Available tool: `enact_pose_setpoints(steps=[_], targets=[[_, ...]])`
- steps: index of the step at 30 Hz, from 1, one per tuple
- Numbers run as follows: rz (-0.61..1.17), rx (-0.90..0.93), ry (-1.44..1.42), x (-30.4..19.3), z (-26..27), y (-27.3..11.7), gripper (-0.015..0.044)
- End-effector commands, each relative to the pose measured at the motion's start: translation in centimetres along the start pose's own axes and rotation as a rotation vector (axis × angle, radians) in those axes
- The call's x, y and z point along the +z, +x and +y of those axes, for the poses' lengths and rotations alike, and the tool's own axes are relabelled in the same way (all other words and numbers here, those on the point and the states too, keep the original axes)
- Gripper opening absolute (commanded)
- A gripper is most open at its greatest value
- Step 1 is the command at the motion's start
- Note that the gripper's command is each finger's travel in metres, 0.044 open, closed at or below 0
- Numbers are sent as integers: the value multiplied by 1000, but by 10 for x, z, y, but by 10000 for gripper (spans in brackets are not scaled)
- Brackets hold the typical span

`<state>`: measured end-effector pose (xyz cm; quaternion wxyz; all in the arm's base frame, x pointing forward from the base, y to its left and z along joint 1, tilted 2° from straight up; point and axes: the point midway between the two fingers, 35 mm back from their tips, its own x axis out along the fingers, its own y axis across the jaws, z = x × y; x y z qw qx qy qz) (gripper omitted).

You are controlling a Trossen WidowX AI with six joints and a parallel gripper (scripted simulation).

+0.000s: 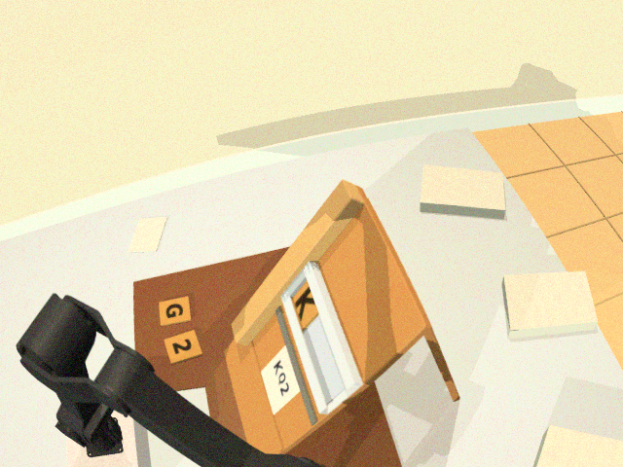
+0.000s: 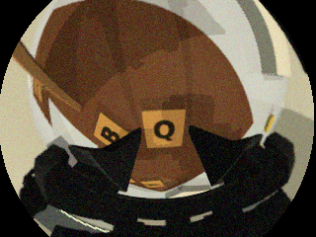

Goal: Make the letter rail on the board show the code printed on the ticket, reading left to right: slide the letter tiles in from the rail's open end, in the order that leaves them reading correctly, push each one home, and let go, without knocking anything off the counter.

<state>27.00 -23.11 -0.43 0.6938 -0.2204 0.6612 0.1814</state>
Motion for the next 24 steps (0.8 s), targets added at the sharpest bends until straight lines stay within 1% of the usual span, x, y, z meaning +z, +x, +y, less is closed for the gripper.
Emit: enact_pose_setpoints(steps=[1, 8, 24], targets=[[5, 5, 2, -1, 2, 2, 340], [5, 5, 2, -1, 2, 2, 340], [5, 5, 2, -1, 0, 2, 233]])
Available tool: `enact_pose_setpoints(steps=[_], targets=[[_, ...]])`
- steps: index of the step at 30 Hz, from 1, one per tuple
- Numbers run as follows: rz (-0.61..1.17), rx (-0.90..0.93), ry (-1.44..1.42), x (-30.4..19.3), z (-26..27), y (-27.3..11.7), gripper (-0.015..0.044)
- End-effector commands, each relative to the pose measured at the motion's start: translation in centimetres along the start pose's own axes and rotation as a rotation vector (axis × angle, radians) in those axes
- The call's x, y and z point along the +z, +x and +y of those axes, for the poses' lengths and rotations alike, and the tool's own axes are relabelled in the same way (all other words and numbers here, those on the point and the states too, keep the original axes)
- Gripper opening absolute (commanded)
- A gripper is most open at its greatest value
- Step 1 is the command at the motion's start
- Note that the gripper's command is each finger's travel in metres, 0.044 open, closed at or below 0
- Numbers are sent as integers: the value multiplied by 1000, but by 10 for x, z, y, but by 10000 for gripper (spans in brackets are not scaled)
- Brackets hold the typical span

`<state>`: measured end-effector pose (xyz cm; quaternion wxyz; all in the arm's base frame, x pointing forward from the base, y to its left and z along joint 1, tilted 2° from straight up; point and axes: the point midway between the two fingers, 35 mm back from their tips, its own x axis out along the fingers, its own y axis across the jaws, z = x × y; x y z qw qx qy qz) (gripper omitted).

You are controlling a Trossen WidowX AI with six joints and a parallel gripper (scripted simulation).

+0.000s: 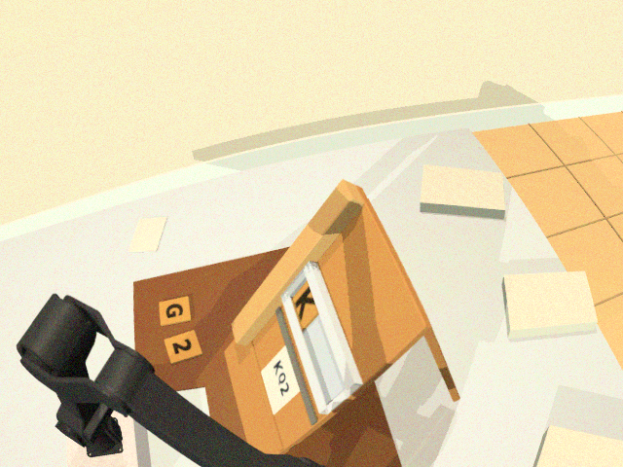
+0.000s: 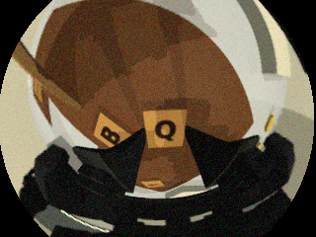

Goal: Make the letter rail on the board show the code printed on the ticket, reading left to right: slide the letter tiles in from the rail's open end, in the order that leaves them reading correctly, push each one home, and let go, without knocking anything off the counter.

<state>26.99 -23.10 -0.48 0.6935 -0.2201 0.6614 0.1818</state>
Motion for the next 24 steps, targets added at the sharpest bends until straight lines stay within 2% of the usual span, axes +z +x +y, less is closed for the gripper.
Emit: enact_pose_setpoints(steps=[1, 9, 24], targets=[[4, 4, 2, -1, 0, 0, 207], [4, 4, 2, 0, 2, -4, 0], [4, 4, 2, 0, 3, -9, 0]])
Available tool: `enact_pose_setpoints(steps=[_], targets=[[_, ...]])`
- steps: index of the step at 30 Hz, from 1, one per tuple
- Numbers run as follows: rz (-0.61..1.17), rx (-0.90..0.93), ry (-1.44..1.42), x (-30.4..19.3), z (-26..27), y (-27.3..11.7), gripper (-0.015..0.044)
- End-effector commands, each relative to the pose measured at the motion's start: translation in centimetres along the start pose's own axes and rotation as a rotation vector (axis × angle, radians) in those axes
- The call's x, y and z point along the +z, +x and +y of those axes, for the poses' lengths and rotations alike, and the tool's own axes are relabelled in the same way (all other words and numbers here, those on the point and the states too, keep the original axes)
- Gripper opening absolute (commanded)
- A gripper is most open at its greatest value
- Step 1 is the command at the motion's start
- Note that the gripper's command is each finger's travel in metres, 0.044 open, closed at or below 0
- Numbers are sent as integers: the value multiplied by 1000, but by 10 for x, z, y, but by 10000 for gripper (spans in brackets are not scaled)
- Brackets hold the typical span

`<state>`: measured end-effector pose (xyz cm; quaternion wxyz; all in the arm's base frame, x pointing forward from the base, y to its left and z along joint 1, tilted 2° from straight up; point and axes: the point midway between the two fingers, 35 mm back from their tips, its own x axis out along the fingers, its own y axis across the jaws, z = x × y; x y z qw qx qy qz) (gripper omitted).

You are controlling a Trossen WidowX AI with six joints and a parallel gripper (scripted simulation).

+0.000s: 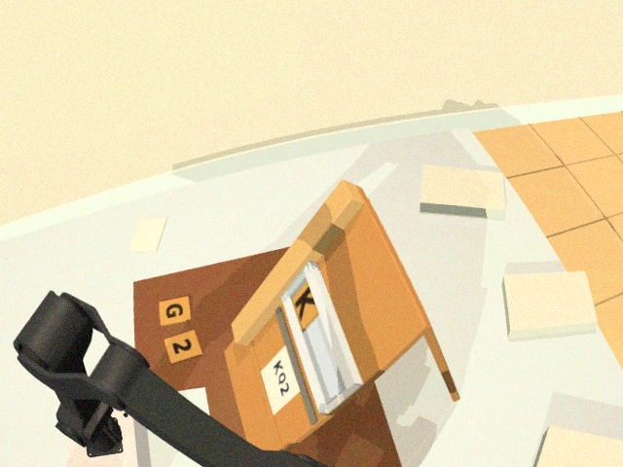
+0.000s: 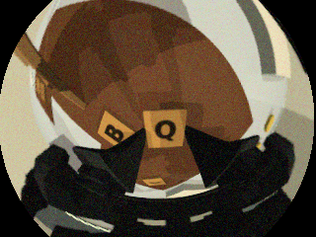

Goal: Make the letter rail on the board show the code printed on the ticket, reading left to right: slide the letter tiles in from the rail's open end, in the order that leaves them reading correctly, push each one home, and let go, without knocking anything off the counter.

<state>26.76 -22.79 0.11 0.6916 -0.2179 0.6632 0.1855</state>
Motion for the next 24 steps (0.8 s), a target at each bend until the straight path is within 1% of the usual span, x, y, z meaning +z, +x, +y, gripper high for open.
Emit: enact_pose_setpoints(steps=[1, 24], targets=[[2, -5, 4, 0, 0, -3, 0], [2, -5, 4, 0, 2, -10, 0]])
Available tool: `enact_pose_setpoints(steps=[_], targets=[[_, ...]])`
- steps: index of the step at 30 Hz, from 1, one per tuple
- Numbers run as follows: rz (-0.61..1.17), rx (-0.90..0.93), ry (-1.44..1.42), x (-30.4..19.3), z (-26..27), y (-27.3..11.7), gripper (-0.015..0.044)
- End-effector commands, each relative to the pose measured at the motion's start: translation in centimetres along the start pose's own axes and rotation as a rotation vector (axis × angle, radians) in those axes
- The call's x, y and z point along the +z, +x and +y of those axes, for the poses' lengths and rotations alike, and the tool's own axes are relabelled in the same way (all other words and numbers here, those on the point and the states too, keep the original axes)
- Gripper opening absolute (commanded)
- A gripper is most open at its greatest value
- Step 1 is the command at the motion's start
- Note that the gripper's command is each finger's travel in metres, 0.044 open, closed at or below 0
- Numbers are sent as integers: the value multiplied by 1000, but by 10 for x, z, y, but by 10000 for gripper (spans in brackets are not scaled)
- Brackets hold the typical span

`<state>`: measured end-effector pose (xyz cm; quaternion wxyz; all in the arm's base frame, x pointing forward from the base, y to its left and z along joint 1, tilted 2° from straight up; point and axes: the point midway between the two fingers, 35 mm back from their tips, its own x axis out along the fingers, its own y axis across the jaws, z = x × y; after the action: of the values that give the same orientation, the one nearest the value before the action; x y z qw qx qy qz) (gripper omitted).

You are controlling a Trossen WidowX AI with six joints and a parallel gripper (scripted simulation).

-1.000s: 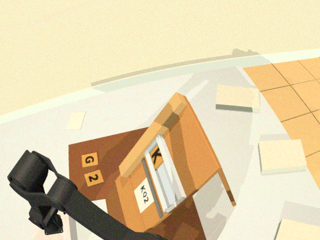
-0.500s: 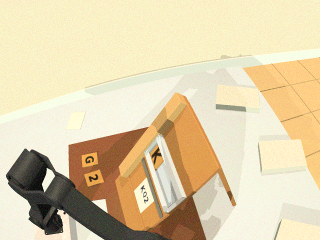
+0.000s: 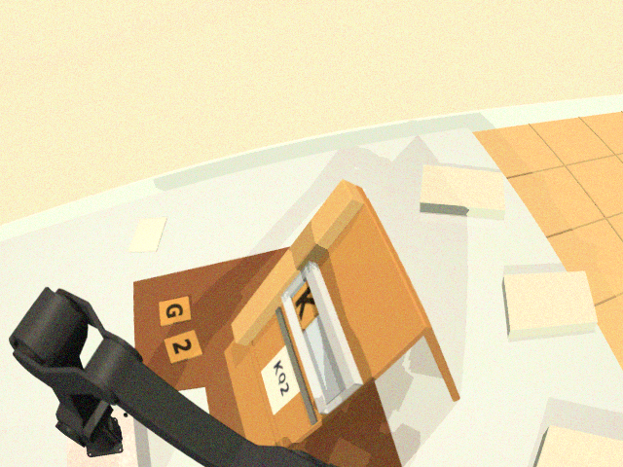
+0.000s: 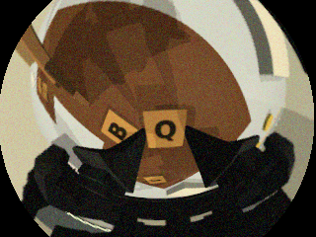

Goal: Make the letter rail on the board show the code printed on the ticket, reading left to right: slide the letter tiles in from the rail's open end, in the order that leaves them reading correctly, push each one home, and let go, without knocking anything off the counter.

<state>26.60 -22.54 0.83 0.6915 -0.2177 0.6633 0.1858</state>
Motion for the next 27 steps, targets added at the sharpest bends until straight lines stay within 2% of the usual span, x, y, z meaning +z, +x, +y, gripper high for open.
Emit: enact_pose_setpoints(steps=[1, 27], targets=[[2, -6, 4, 0, 0, -3, 0], [2, -6, 4, 0, 2, -11, 0]])
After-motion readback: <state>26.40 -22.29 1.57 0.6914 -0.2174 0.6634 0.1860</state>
